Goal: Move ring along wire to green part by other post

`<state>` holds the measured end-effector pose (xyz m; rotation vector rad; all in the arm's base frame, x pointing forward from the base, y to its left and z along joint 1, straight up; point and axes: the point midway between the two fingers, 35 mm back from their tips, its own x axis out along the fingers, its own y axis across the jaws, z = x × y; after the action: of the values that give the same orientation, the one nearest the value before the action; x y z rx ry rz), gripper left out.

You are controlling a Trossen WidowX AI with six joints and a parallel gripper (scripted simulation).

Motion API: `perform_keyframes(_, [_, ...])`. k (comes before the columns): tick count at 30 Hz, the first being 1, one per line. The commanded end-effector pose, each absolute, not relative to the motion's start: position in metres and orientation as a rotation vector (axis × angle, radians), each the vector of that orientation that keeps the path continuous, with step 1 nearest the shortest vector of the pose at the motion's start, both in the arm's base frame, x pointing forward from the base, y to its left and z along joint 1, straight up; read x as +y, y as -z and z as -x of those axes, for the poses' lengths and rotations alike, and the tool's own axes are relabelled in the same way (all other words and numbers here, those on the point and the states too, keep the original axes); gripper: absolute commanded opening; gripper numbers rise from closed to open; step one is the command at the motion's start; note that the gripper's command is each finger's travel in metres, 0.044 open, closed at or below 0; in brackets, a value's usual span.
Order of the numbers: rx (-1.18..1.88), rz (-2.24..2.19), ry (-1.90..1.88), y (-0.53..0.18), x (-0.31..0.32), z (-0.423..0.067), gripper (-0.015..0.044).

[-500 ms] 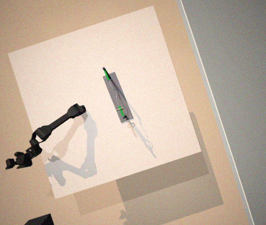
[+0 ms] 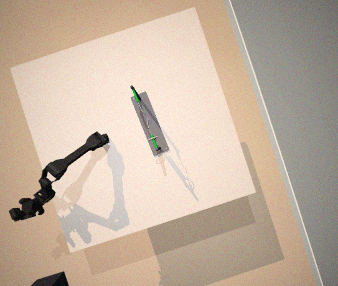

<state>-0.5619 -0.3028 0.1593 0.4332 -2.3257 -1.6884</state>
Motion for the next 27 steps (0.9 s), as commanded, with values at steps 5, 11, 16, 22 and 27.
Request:
perform_keyframes(5, [-2.045,-0.632,1.770,-0.155,-0.364,0.503,0.0160])
perform_keyframes(11, [-1.774,-0.764,1.804,-0.149,-0.407,0.444,0.0160])
perform_keyframes(16, [-1.430,-0.872,1.787,-0.141,-0.449,0.364,0.0160])
perform_keyframes(22, [-1.037,-0.925,1.692,-0.131,-0.477,0.261,0.0160])
perform_keyframes(27, [-0.740,-0.913,1.562,-0.122,-0.482,0.174,0.0160])
